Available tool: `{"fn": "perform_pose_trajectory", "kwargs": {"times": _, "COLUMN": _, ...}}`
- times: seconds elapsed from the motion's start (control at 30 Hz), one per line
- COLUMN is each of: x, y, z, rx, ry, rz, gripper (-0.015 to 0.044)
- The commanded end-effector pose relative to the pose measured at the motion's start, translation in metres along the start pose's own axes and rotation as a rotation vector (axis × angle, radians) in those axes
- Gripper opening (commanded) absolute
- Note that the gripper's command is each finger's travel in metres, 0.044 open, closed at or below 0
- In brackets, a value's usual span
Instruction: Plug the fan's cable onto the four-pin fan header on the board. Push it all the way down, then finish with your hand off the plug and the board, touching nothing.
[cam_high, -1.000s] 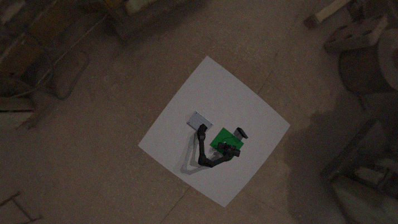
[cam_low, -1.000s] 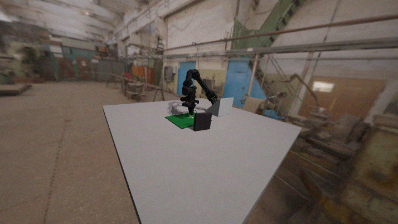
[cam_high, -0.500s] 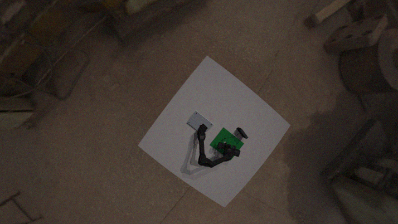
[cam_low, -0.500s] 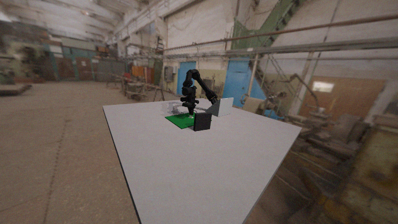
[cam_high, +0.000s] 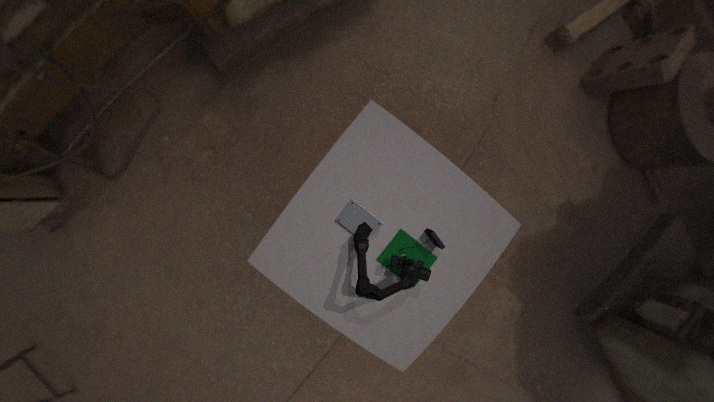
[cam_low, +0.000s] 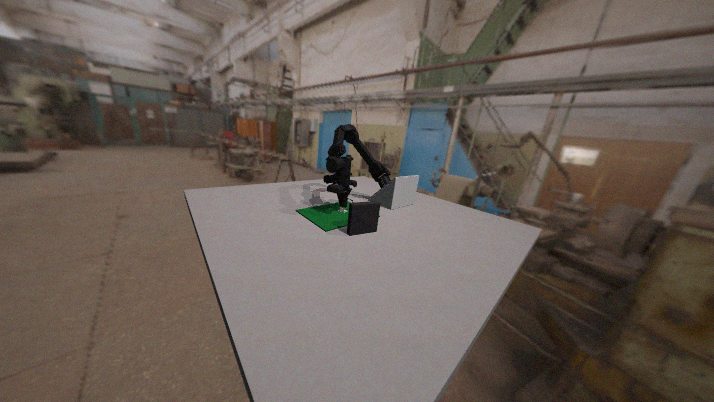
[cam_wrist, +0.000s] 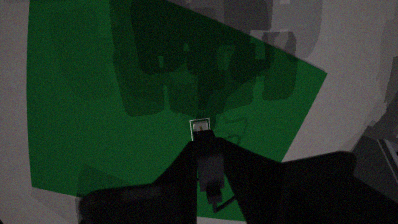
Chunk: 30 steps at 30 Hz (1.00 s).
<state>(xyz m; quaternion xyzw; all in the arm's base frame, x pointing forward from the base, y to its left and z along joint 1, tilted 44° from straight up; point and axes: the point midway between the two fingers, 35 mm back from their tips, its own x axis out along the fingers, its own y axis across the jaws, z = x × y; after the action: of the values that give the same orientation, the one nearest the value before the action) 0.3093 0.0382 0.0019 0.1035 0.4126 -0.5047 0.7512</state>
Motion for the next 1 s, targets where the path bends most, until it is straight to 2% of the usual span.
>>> {"fn": "perform_pose_trajectory", "kwargs": {"times": 0.0, "x": 0.001, "y": 0.0, "z": 0.0, "rx": -0.004, "ry": -0.003, "rz": -0.001, "gripper": 0.0}}
{"fn": "perform_pose_trajectory", "kwargs": {"times": 0.97, "x": 0.012, "y": 0.0, "z": 0.0, "rx": -0.005, "ry": -0.004, "rz": -0.001, "gripper": 0.0}}
